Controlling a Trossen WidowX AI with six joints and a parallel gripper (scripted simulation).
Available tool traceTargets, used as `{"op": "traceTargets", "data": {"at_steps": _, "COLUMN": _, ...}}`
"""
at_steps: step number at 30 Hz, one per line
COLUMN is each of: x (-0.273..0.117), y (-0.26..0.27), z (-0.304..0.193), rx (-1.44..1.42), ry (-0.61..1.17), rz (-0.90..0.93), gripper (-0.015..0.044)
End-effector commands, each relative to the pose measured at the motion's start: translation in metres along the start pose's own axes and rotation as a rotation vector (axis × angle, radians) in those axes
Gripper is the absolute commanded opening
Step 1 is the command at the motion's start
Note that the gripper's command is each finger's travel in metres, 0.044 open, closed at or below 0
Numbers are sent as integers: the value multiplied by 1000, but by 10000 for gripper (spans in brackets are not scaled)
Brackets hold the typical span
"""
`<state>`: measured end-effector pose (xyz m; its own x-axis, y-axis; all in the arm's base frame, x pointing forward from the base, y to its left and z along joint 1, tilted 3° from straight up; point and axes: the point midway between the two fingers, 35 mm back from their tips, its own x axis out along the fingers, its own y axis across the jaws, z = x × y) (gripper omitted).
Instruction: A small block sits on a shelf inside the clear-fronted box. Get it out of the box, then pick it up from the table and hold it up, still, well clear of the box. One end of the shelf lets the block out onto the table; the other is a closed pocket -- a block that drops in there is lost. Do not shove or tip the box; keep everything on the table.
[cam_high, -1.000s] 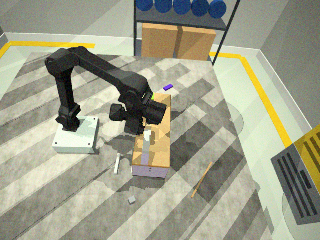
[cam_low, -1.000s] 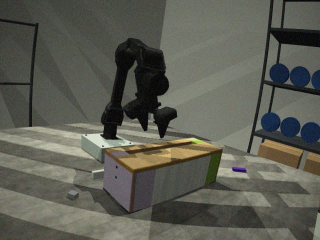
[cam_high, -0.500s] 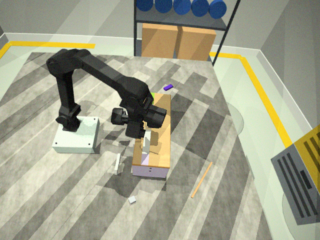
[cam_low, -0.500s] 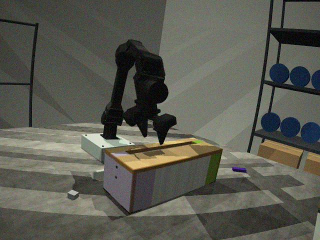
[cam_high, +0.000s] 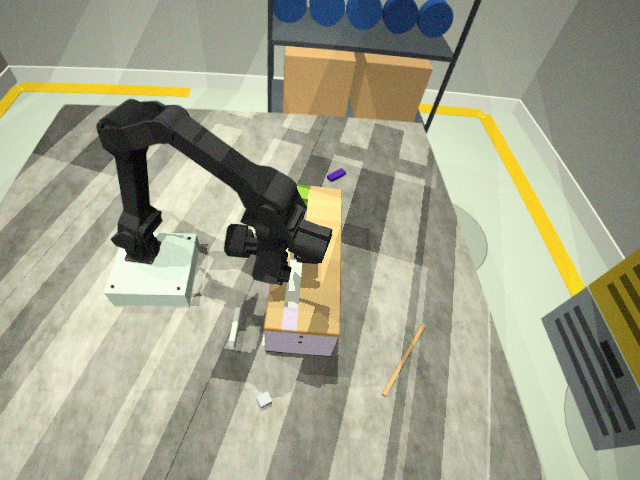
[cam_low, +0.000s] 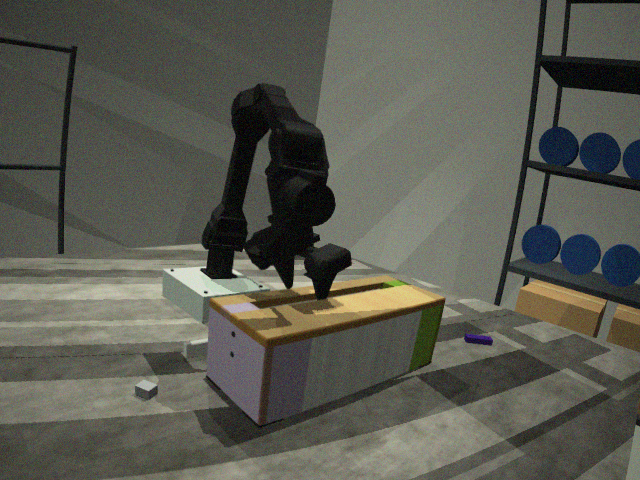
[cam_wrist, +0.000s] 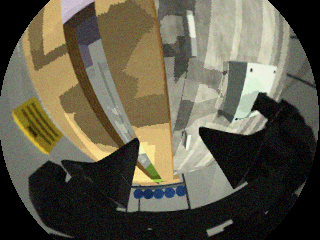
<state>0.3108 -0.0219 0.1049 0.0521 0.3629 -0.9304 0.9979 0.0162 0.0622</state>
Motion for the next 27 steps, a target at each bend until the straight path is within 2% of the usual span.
{"op": "traceTargets", "data": {"at_steps": 1, "x": 11, "y": -2, "z": 3, "rx": 10, "ry": 9, "rz": -12, "gripper": 400}}
{"op": "traceTargets", "data": {"at_steps": 15, "x": 32, "y": -3, "z": 9, "rx": 10, "ry": 9, "rz": -12, "gripper": 400}}
{"op": "traceTargets", "data": {"at_steps": 19, "x": 25, "y": -1, "z": 8, "rx": 0, "ry": 1, "rz": -1, "gripper": 400}}
{"op": "traceTargets", "data": {"at_steps": 27, "x": 31, "y": -1, "z": -10, "rx": 1, "ry": 3, "rz": -3, "gripper": 400}}
